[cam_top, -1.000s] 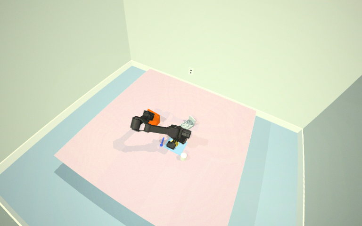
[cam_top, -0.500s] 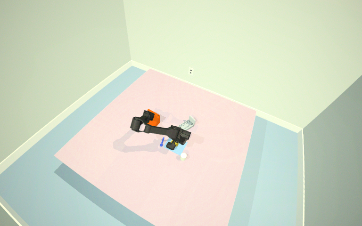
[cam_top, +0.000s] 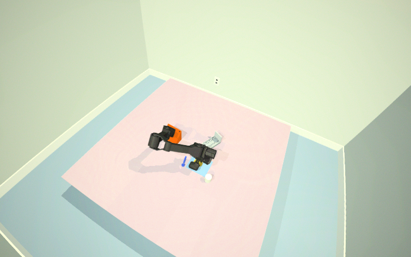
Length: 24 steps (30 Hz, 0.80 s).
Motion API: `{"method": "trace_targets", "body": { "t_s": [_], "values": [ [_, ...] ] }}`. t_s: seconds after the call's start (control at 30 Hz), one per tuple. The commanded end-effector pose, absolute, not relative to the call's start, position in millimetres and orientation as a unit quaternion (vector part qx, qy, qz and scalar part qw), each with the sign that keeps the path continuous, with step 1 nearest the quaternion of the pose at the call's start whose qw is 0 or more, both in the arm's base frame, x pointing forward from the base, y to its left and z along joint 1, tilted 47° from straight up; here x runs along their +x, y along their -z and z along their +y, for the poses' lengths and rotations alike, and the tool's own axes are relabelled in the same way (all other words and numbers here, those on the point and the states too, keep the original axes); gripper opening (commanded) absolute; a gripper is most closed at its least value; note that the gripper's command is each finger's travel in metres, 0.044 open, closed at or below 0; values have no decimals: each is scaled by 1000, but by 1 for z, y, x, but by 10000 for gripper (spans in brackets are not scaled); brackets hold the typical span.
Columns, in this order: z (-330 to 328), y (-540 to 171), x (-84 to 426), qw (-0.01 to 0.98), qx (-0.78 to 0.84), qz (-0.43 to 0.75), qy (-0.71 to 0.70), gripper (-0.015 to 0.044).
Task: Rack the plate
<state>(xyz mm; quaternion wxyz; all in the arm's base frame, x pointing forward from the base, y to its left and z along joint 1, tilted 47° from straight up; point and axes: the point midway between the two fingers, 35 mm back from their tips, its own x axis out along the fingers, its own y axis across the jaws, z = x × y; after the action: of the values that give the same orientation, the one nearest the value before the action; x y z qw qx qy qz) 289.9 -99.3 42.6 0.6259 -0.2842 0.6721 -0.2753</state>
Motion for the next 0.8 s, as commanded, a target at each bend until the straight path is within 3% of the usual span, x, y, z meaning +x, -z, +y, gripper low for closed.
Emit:
{"method": "trace_targets", "body": {
  "t_s": [0.0,0.2,0.77],
  "values": [
    [-91,-50,294,629,-287,670,271,148],
    [-67,-70,303,634,-292,667,260,0],
    [-8,-122,313,642,-308,661,237,0]
  ]
}}
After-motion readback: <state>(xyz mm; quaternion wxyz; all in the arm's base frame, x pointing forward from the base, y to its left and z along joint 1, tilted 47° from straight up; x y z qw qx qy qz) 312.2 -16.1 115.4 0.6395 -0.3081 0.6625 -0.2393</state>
